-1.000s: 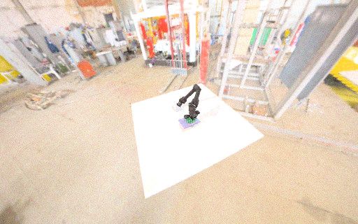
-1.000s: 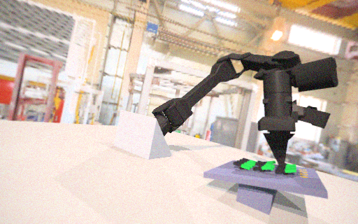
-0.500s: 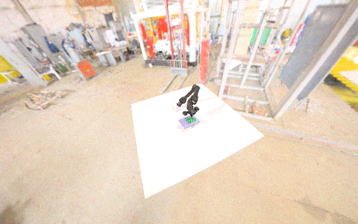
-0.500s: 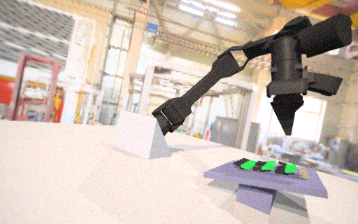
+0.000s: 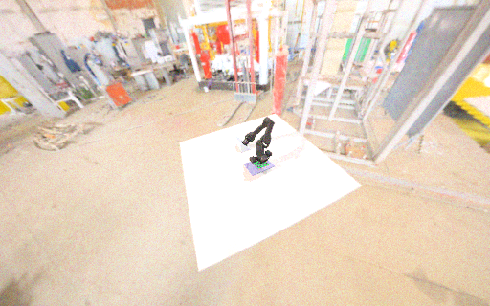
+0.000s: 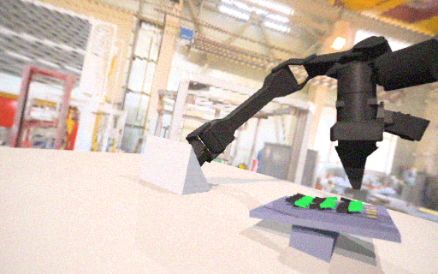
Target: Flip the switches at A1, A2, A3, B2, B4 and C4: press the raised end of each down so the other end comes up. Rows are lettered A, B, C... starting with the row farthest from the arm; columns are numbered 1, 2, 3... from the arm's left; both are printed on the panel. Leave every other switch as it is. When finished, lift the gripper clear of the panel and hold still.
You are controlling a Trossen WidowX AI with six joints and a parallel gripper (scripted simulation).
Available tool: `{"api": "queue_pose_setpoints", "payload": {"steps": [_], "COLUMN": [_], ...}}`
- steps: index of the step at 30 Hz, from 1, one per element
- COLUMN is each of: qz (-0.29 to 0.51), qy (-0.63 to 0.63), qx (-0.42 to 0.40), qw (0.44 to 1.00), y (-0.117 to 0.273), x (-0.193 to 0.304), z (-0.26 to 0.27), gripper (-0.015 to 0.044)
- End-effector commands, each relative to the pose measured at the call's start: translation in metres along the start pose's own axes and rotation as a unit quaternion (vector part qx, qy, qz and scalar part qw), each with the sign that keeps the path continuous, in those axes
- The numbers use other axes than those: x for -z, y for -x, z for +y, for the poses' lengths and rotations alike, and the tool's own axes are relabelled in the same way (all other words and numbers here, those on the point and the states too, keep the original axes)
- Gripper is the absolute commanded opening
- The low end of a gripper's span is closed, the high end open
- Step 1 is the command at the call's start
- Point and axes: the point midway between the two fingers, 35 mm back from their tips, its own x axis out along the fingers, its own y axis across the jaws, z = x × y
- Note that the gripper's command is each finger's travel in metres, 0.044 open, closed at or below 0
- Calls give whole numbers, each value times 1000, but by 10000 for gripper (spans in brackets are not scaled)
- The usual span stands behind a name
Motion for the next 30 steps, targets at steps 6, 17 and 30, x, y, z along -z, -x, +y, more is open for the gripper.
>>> {"api": "queue_pose_setpoints", "payload": {"steps": [6,17,30], "qz": [2,2,2], "qy": [-2,-2,-2], "qx": [-2,-2,-2], "qw": [1000,1000,1000], "y": [-12,-21,-21], "x": [0,0,0], "z": [1,1,1], "gripper": [0,0,0]}}
